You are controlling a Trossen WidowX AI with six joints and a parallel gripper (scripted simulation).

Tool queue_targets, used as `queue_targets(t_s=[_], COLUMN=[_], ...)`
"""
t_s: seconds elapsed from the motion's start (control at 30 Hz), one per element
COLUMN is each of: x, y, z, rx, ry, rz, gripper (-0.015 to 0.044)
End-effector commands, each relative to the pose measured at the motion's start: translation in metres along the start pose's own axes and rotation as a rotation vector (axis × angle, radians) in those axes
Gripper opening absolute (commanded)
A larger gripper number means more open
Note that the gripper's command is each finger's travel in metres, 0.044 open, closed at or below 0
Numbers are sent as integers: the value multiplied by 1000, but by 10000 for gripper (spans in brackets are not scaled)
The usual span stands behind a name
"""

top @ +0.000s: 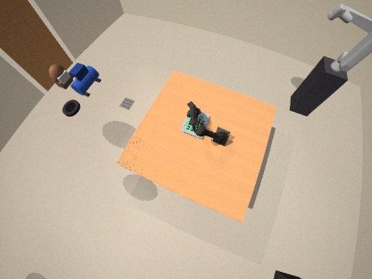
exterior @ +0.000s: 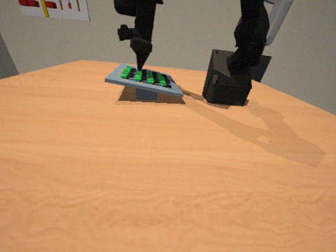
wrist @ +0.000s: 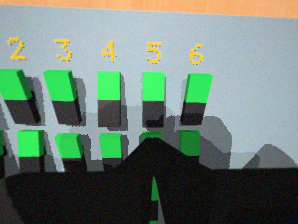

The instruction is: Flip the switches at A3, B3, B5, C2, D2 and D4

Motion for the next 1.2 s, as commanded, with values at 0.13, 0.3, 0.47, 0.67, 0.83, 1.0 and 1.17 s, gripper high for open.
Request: queue_targets(t_s=[0.13, 0.3, 0.47, 0.67, 0.83, 1.0, 1.17], x=[-2, 2, 63, 64, 65, 61, 53], y=[0, 0, -2, 4, 45, 69, 69], z=[1, 0, 4, 8, 46, 77, 76], rx=[-8, -1, -9, -9, -11, -13, -13], ry=[1, 0, -24, -24, -22, -21, -27], rz=[-3, 0, -5, -5, -7, -8, -8], gripper=[0, 0, 0, 0, 0, 0, 0])
Point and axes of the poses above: the point midway between the two fingers, 35 mm back from their tips, its own x axis back along the fingers, its own y axis across the jaws, z = x × y, the point moved 3 cm from there along x, back along the fingers, and after that the axes turned 11 degrees about -x, right-handed, at the moved point
